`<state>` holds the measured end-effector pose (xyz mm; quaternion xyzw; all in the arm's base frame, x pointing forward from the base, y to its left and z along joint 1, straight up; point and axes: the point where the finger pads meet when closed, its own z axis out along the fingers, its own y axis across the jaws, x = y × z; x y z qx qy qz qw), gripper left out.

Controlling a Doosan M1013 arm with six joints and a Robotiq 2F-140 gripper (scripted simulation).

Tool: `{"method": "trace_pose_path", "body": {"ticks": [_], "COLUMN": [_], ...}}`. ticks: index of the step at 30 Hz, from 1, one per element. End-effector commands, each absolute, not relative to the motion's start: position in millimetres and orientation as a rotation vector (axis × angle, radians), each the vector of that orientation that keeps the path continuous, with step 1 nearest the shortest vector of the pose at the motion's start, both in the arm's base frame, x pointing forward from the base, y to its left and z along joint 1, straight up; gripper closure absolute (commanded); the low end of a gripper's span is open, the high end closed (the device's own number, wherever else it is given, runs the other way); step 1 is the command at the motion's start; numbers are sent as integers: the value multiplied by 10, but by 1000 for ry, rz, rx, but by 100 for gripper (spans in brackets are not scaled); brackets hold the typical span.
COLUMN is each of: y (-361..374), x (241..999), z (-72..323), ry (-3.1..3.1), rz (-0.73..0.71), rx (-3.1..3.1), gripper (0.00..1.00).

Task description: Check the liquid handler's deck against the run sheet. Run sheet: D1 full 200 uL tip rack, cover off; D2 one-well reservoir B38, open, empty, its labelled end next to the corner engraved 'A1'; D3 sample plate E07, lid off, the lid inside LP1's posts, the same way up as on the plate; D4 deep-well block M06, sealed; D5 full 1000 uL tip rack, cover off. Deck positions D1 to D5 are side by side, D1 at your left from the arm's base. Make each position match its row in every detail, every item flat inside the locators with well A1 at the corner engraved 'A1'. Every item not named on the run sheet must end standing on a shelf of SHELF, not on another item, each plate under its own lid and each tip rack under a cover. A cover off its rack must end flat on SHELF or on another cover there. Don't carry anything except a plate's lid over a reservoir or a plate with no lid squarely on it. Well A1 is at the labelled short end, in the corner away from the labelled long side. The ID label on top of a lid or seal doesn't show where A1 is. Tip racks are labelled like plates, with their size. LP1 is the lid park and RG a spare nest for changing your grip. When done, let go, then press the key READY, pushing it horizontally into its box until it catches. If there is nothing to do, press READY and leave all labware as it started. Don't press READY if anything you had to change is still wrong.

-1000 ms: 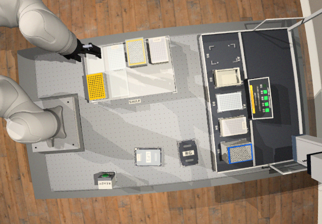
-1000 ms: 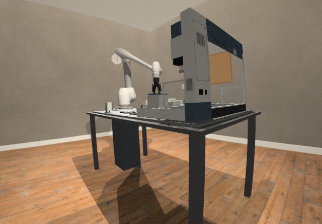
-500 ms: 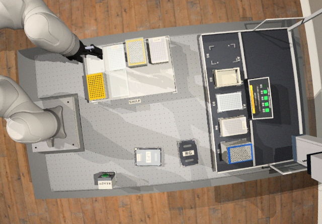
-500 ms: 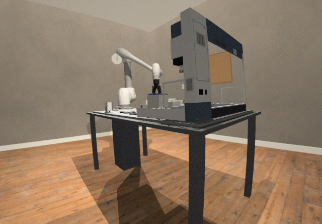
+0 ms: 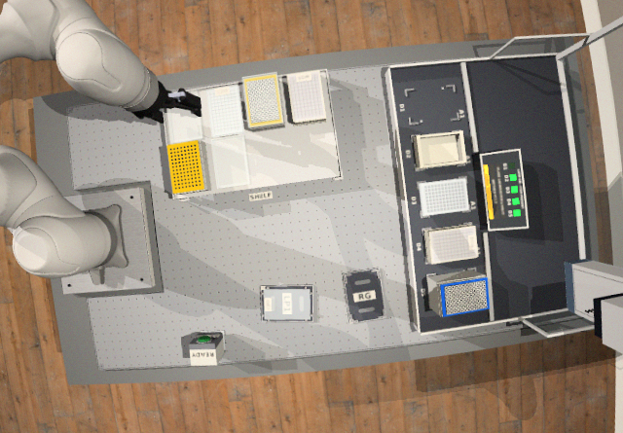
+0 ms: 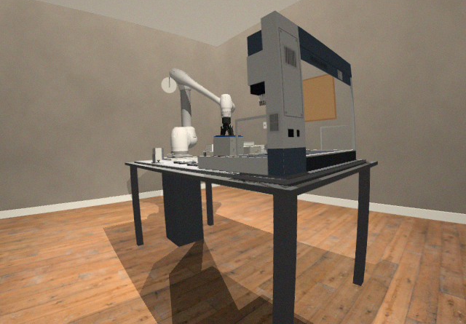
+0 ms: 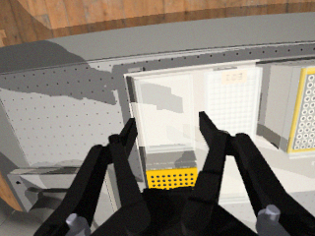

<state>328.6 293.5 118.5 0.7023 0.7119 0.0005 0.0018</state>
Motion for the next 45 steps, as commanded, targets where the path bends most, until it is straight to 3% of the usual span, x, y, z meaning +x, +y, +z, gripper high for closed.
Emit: {"method": "trace_pose_path", "body": {"ticks": [1, 38, 39, 45], "y": [2938, 2937, 2937, 2937], "x": [3288, 3290, 3290, 3290], "z": [1153, 755, 755, 755], "ry": [2234, 2234, 2234, 2234], "rz": [3, 3, 3, 3], "rx": [2204, 2204, 2204, 2204], "gripper": [33, 33, 90, 90]}}
